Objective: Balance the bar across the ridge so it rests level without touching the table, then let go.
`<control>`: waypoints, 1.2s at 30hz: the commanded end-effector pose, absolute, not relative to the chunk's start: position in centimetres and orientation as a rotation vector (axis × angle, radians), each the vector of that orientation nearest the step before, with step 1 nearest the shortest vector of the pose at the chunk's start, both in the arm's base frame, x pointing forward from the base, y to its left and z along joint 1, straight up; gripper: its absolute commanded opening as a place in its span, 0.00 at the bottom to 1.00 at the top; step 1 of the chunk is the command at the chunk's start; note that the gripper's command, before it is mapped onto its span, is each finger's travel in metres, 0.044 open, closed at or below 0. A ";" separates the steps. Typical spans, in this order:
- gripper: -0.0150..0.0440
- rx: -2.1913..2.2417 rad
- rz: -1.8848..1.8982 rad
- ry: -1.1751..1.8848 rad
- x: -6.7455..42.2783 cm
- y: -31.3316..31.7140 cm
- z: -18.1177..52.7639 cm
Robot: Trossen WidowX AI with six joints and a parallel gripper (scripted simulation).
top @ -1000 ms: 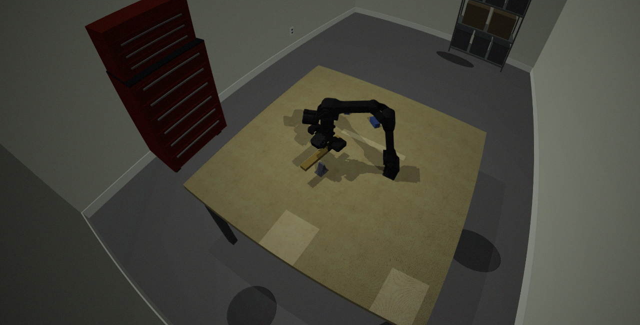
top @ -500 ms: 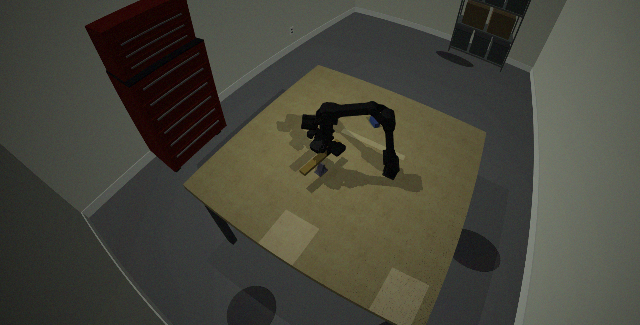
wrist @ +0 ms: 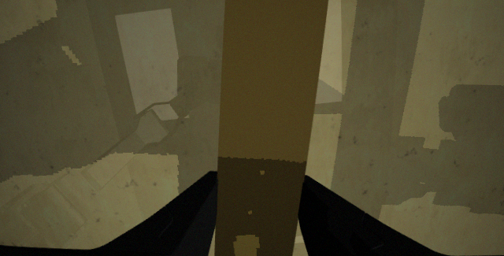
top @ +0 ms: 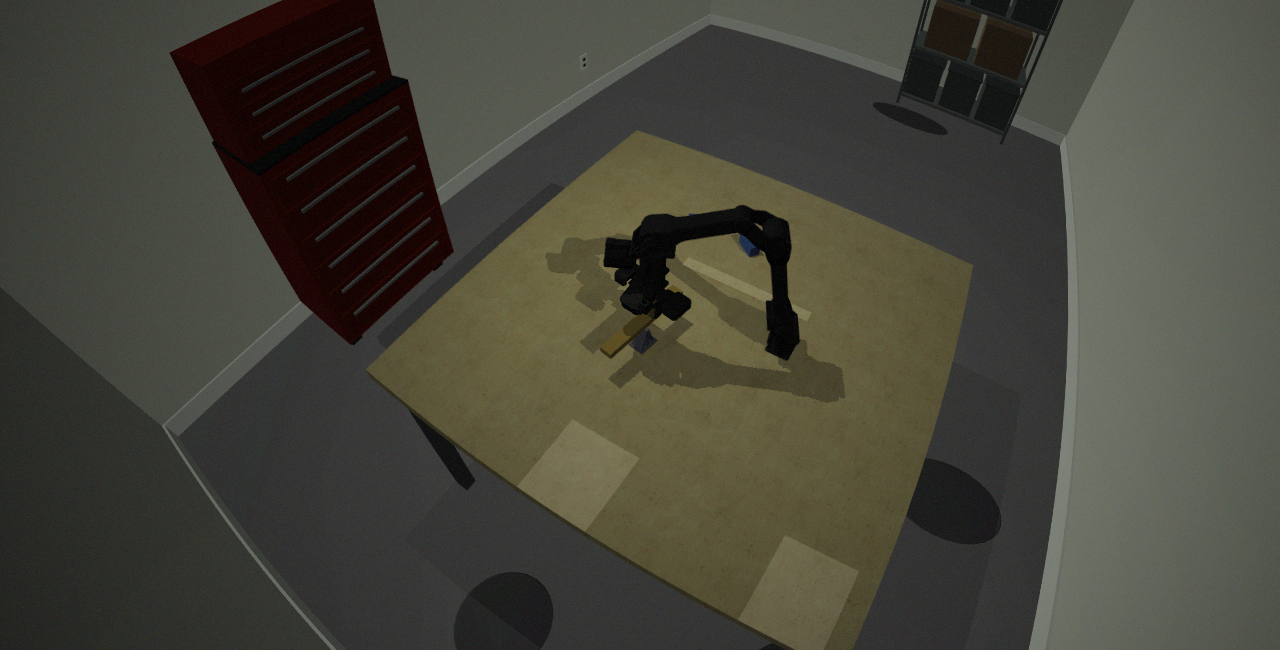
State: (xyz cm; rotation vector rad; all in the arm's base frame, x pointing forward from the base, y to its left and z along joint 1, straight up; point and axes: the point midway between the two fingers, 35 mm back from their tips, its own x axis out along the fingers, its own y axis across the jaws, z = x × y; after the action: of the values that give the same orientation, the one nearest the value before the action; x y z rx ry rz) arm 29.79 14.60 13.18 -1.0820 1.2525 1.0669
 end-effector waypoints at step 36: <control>0.25 -1.079 1.067 1.256 29.7 14.6 12.2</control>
State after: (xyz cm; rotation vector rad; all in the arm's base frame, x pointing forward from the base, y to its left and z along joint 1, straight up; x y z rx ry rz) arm 29.72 14.55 12.27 -1.0814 1.2562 1.0679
